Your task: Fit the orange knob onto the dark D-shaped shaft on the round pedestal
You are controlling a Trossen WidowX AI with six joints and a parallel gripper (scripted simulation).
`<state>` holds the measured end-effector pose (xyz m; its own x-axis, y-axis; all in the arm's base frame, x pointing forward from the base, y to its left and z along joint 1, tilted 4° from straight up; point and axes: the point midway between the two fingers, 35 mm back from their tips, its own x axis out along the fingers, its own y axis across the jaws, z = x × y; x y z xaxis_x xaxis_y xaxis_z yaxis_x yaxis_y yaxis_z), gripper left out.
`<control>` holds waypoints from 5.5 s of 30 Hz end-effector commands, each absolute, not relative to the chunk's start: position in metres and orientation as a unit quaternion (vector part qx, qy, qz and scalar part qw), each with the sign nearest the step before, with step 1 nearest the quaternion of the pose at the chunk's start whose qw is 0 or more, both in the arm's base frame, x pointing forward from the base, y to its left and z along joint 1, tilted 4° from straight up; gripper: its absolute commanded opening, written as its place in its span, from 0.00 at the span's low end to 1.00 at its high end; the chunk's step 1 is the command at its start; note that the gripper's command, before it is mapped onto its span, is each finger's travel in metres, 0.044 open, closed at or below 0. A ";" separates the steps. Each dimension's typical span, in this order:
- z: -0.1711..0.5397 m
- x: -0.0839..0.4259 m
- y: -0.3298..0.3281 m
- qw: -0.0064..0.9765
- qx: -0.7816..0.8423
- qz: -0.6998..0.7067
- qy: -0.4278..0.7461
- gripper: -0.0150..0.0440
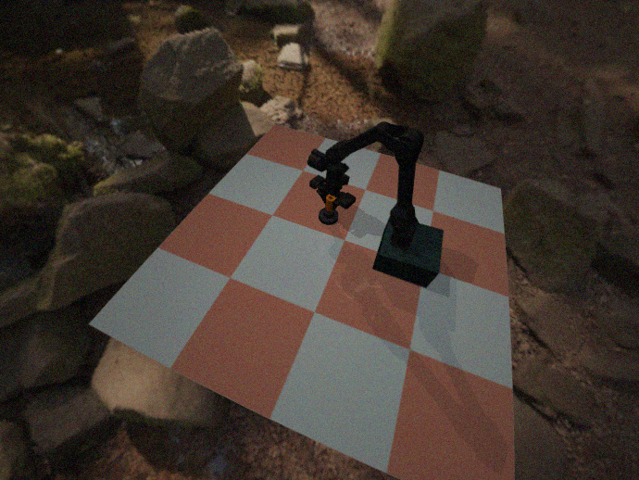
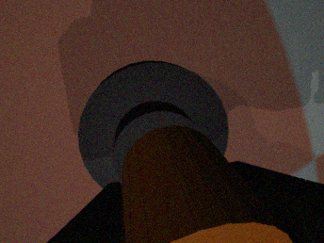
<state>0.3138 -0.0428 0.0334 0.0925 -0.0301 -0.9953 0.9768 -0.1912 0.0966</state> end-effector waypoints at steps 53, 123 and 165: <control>0.040 0.317 -0.043 0.350 0.654 -0.601 0.299 0.25; 0.036 0.322 -0.043 0.279 0.687 -0.628 0.234 0.25; 0.037 0.315 -0.042 0.206 0.712 -0.650 0.167 0.25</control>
